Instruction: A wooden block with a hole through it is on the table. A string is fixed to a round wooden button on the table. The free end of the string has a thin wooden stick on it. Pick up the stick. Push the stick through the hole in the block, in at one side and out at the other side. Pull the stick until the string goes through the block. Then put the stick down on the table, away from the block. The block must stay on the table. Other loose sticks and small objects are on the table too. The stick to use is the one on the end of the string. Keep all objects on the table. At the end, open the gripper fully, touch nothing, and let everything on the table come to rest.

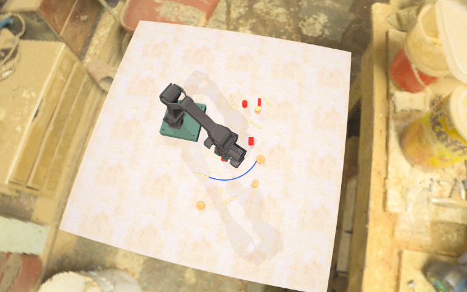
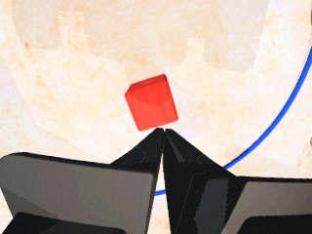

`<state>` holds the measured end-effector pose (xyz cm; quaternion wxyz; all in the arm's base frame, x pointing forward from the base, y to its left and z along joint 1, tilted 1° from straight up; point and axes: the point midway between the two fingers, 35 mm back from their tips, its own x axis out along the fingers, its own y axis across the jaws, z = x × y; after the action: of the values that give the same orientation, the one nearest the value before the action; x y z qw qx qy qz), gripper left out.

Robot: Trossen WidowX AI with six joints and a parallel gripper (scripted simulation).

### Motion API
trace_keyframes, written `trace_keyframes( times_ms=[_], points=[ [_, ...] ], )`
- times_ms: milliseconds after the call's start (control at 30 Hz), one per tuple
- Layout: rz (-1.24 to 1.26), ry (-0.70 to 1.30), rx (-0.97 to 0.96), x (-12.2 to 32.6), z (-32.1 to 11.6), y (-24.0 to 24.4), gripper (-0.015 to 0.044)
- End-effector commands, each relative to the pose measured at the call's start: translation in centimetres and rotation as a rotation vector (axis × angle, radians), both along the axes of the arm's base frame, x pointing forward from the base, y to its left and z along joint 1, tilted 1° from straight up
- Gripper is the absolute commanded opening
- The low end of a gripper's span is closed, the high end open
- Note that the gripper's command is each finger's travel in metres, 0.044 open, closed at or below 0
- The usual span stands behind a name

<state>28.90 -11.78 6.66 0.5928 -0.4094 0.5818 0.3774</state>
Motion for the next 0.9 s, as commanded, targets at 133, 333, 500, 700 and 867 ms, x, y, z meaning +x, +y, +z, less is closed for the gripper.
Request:
trace_keyframes(
  times_ms=[133, 333, 500, 700, 867],
  points=[
    [0.000, 0.000, 0.000, 0.00, 0.00, 0.00, 0.0000],
    [0.000, 0.000, 0.000, 0.00, 0.00, 0.00, 0.0053],
    [0.000, 0.000, 0.000, 0.00, 0.00, 0.00, 0.0184],
    [0.000, 0.000, 0.000, 0.00, 0.00, 0.00, 0.0192],
    [0.000, 0.000, 0.000, 0.00, 0.00, 0.00, 0.0061]
  ],
)
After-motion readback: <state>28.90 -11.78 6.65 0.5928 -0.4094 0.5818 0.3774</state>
